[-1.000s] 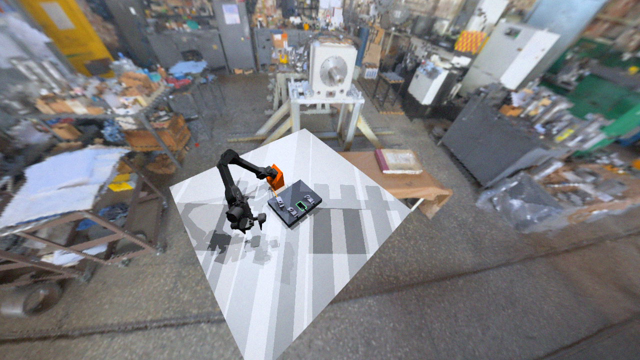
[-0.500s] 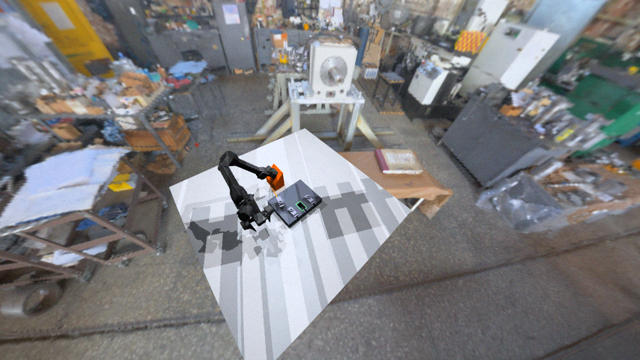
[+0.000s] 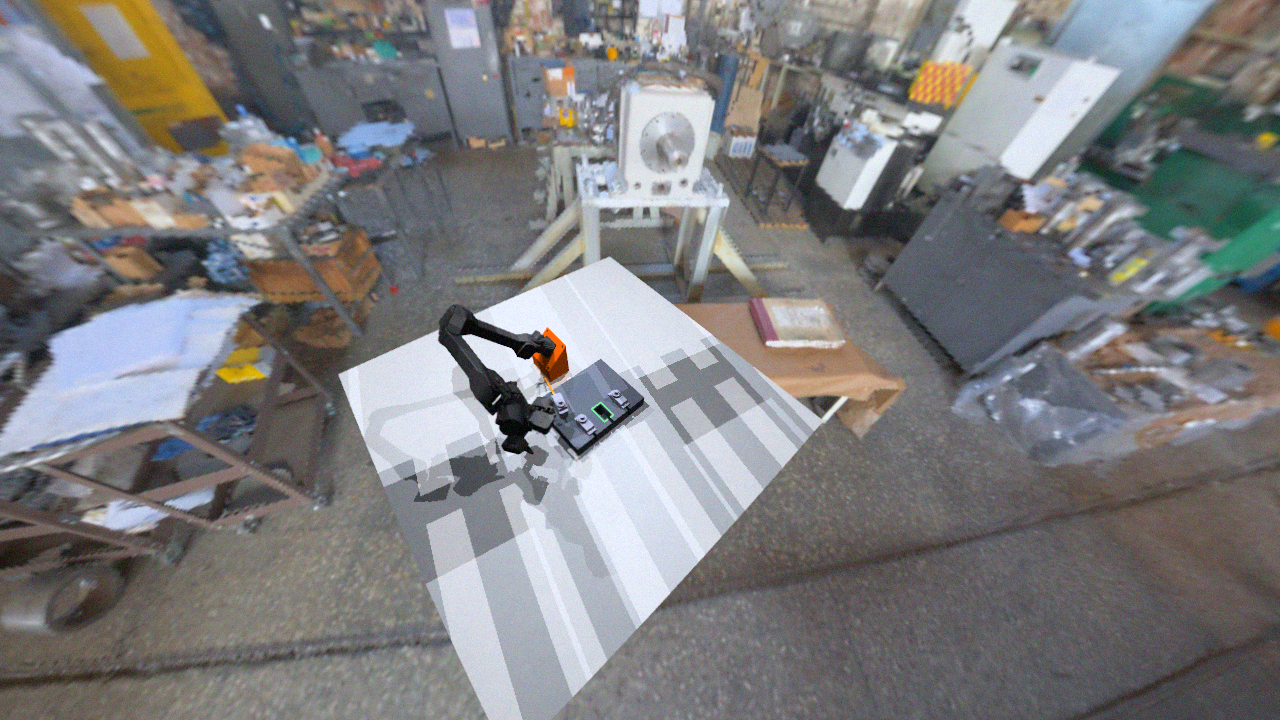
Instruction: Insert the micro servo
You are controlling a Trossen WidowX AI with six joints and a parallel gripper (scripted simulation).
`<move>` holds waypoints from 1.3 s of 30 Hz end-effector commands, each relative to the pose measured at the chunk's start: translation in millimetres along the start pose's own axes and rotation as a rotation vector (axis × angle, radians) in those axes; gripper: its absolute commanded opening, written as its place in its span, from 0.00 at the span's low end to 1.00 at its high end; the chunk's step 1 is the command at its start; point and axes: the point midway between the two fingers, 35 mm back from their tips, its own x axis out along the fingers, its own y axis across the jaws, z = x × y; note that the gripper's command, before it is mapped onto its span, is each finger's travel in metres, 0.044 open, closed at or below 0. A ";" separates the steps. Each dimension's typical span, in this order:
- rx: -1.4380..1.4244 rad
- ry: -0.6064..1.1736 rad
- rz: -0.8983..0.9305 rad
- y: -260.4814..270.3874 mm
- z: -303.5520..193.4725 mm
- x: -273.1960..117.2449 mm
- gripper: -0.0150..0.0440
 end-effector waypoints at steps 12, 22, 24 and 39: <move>-0.509 0.036 0.109 47.2 10.5 -2.6 1.00; -0.847 0.043 0.170 73.4 14.1 -8.7 1.00; -0.914 0.044 0.181 78.3 14.4 -10.1 1.00; -1.426 0.048 0.267 111.7 13.3 -21.9 1.00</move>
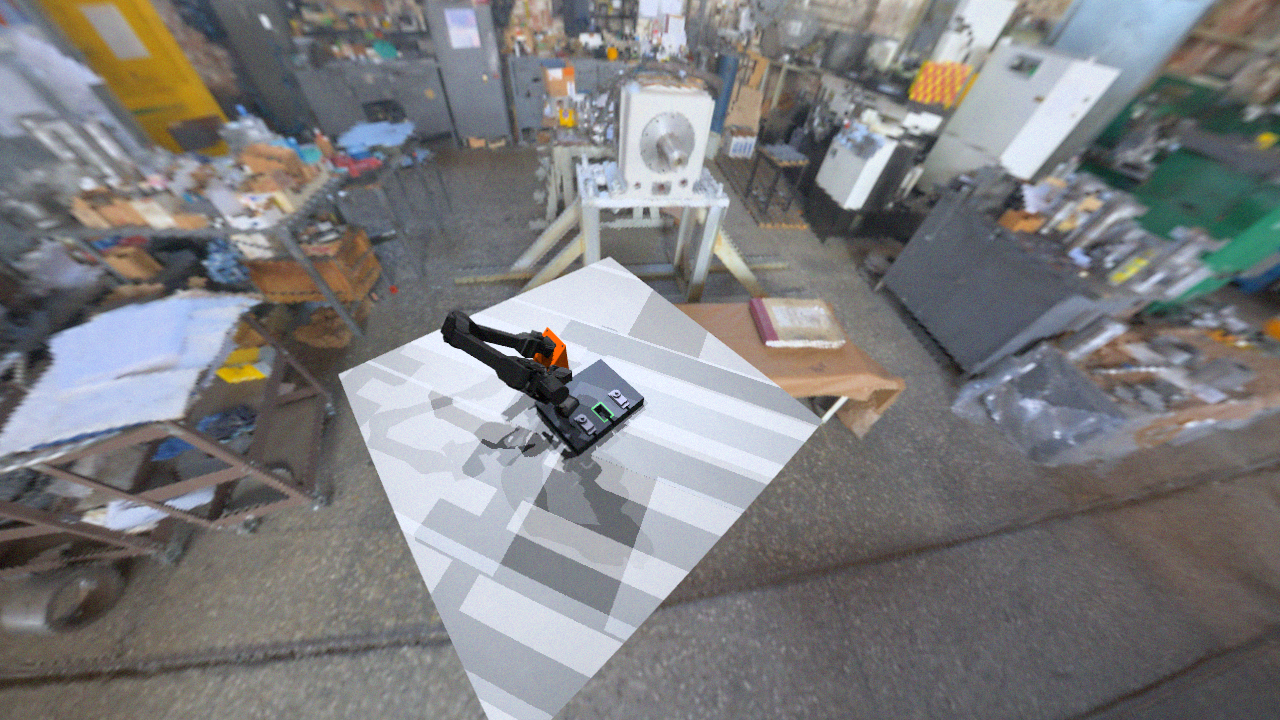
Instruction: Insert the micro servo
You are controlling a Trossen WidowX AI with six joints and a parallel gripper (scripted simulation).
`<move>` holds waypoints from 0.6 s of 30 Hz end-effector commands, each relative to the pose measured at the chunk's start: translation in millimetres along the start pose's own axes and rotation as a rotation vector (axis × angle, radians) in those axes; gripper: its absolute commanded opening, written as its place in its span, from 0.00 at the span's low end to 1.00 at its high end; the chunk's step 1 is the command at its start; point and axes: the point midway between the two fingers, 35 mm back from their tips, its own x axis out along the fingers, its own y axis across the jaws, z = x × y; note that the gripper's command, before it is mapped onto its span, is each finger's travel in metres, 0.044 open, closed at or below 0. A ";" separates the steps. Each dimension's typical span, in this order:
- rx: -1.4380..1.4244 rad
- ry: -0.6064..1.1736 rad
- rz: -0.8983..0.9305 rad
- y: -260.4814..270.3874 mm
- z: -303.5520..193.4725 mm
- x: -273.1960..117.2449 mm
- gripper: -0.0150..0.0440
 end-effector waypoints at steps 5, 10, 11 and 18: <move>-0.287 0.009 0.057 9.8 16.9 -1.1 1.00; -0.460 0.013 0.084 14.7 25.2 -3.9 1.00; -0.494 0.014 0.090 15.7 26.8 -4.5 1.00; -0.735 0.019 0.131 22.9 36.7 -8.8 1.00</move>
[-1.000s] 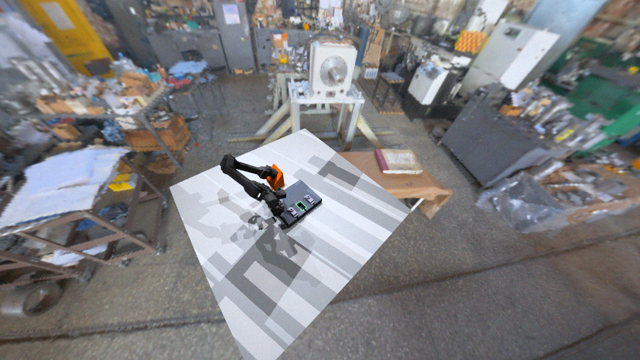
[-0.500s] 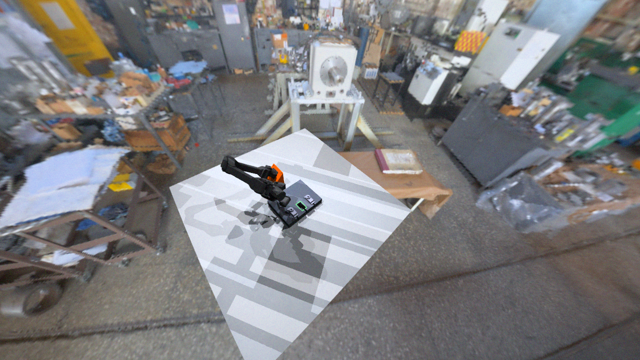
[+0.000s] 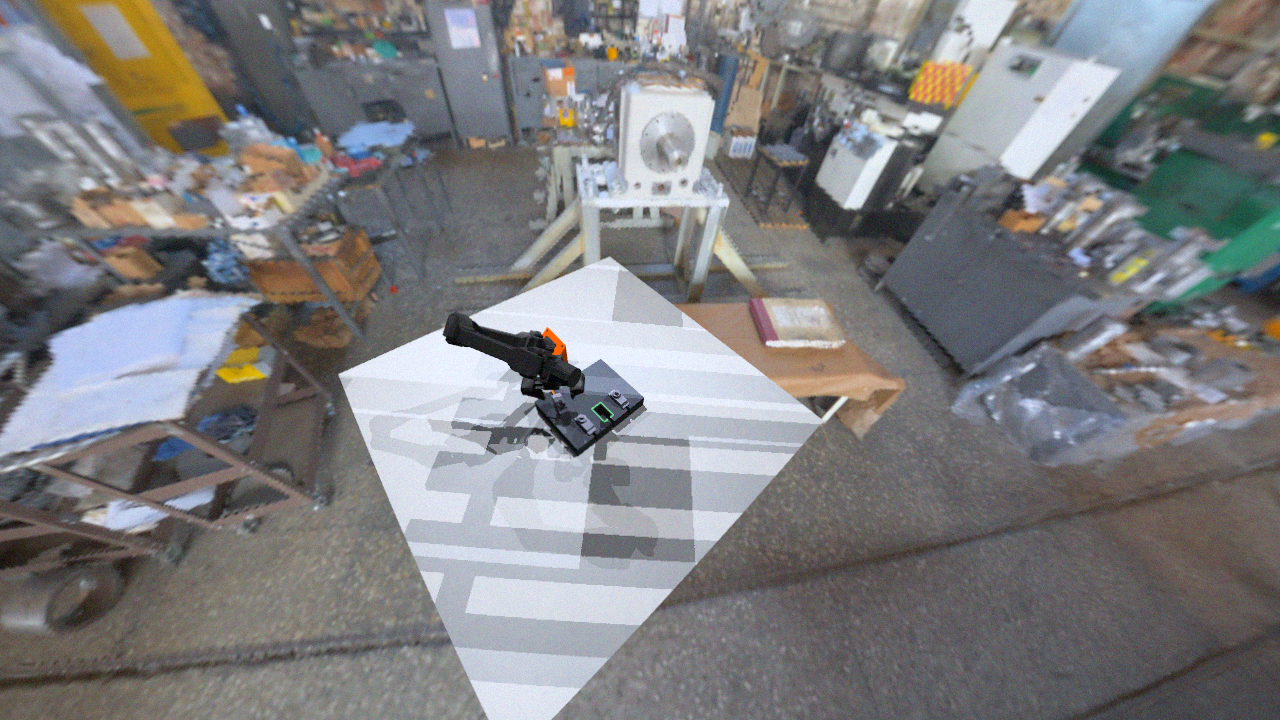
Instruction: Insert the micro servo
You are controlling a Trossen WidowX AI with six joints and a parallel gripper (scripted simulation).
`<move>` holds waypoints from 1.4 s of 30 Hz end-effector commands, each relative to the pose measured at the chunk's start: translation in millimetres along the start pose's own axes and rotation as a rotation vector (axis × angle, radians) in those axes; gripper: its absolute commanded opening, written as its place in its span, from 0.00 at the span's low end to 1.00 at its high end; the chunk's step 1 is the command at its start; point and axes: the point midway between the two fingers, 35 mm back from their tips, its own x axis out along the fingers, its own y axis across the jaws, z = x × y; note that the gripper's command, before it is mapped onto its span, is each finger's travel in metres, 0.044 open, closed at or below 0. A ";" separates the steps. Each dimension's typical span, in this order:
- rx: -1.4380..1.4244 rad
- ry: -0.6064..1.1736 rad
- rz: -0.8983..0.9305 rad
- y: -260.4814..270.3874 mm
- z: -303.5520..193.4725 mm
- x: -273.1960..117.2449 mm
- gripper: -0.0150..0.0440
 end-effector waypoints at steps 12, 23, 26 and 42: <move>-0.474 0.005 0.096 4.4 23.2 -5.7 1.00; -0.477 0.006 0.096 5.4 22.8 7.3 1.00; -0.477 0.006 0.097 6.8 22.5 18.8 1.00; -0.477 0.007 0.098 8.6 21.9 37.4 1.00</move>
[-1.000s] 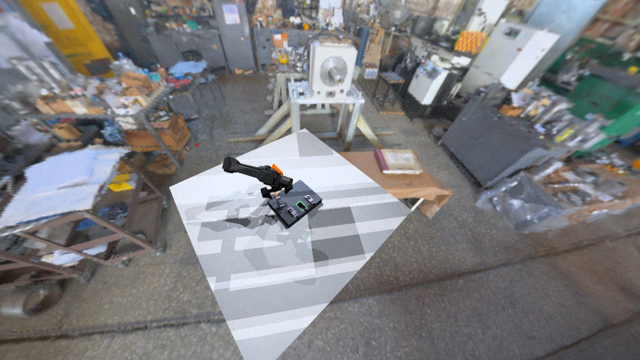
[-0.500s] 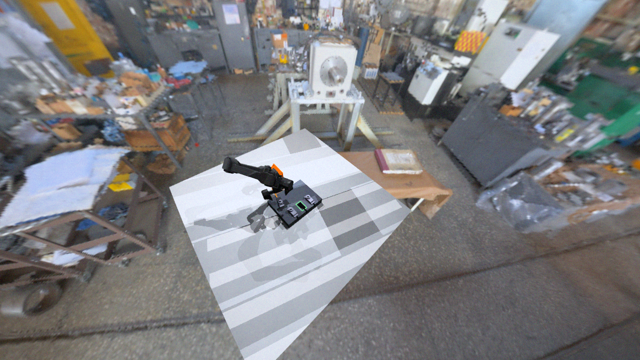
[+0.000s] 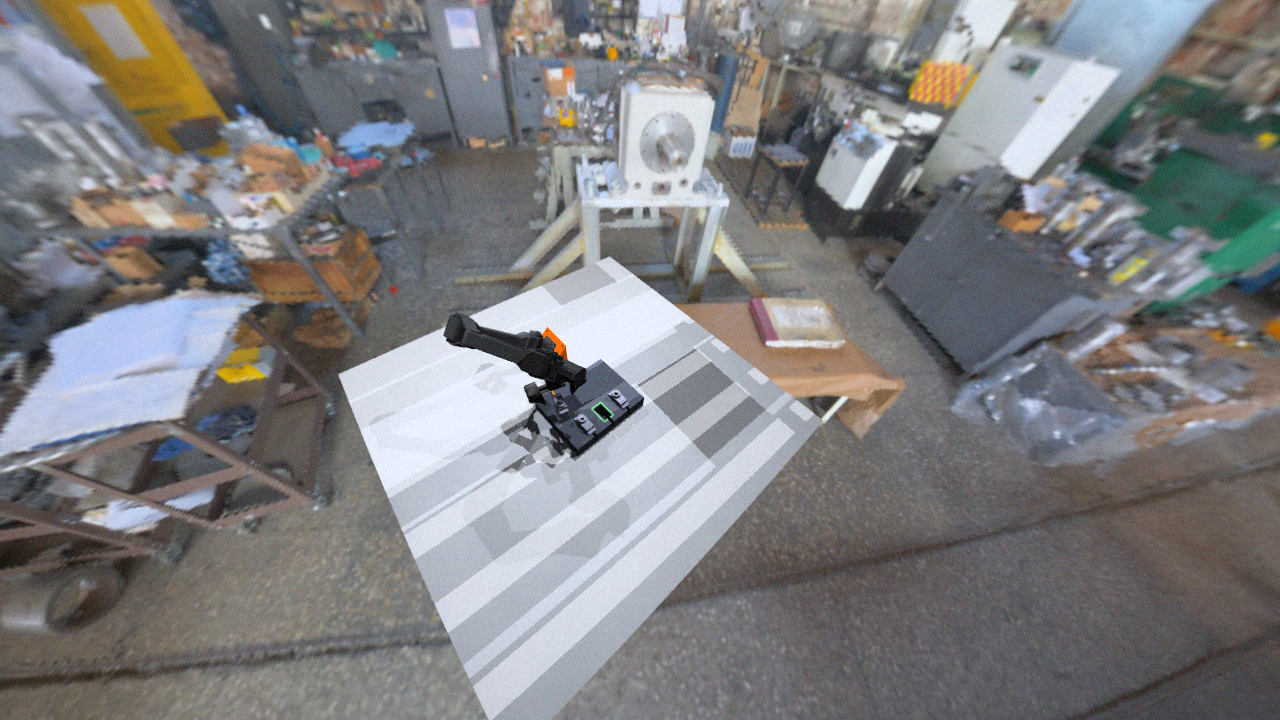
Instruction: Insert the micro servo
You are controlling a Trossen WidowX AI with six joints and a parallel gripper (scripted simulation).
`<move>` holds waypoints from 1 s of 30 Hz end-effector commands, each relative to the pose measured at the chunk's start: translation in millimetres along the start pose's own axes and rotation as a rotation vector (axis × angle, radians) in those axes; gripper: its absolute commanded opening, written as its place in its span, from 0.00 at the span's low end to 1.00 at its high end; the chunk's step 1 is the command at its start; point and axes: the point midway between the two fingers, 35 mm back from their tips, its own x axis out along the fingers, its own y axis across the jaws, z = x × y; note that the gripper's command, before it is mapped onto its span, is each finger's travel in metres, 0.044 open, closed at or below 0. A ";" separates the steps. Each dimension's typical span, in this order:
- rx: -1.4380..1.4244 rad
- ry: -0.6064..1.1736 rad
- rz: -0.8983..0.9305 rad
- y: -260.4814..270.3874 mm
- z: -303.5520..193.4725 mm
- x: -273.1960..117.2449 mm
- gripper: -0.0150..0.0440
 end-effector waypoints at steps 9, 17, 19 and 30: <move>-0.009 -0.004 0.009 1.2 2.7 9.1 0.73; -0.009 -0.004 0.009 1.2 2.7 9.1 0.44; -0.009 -0.004 0.009 1.2 2.7 9.1 0.42; -0.010 -0.005 0.008 2.3 8.4 -18.1 0.25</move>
